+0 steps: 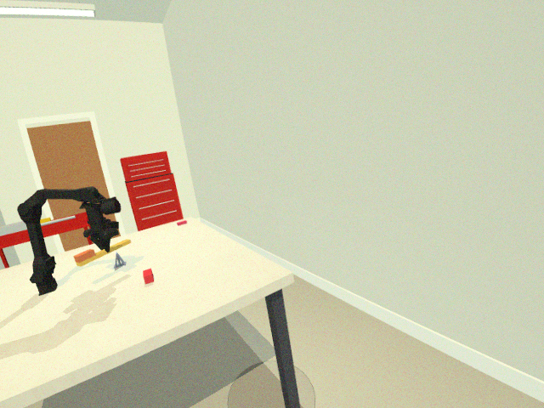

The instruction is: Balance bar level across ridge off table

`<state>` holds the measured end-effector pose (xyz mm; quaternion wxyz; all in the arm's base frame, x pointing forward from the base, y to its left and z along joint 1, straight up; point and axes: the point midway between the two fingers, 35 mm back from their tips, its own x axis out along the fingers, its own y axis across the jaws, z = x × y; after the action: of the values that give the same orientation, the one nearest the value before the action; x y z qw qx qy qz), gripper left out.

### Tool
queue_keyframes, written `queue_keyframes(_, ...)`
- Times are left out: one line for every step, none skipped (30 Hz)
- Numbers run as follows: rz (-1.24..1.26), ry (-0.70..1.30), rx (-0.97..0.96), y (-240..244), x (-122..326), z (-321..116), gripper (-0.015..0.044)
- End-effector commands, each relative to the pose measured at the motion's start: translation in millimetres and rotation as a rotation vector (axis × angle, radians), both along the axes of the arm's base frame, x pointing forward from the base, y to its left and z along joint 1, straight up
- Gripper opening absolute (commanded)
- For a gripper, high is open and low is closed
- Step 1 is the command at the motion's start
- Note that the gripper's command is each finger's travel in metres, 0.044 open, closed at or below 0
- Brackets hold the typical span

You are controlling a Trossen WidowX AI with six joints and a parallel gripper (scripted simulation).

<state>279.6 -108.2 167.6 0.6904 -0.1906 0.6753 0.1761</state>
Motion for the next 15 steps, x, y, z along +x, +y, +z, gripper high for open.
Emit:
queue_keyframes(0.177, -0.003, -0.002, 9.6, 6.8, 1.7, 0.0000)
queue_keyframes(0.217, -0.003, -0.003, 11.7, 8.2, 1.8, 0.0000)
queue_keyframes(0.257, -0.002, -0.003, 13.9, 9.5, 1.8, 0.0000)
queue_keyframes(0.297, -0.002, -0.004, 16.1, 10.9, 1.9, 0.0000)
queue_keyframes(0.337, -0.002, -0.005, 18.3, 12.2, 1.9, 0.0000)
queue_keyframes(0.377, -0.001, -0.006, 20.6, 13.4, 2.0, 0.0000)
queue_keyframes(0.417, -0.001, -0.007, 23.0, 14.7, 2.0, 0.0000)
queue_keyframes(0.457, -0.001, -0.008, 25.3, 15.9, 2.1, 0.0000)
queue_keyframes(0.496, 0.000, -0.009, 27.7, 17.1, 2.1, 0.0000)
queue_keyframes(0.536, 0.000, -0.010, 30.1, 18.3, 2.1, 0.0000)
queue_keyframes(0.576, 0.000, -0.011, 32.6, 19.5, 2.2, 0.0000)
queue_keyframes(0.616, 0.000, -0.012, 35.1, 20.6, 2.2, 0.0000)
queue_keyframes(0.656, 0.001, -0.013, 37.6, 21.6, 2.2, 0.0000)
queue_keyframes(0.696, 0.001, -0.014, 40.1, 22.7, 2.3, 0.0000)
queue_keyframes(0.736, 0.001, -0.015, 42.7, 23.7, 2.3, 0.0000)
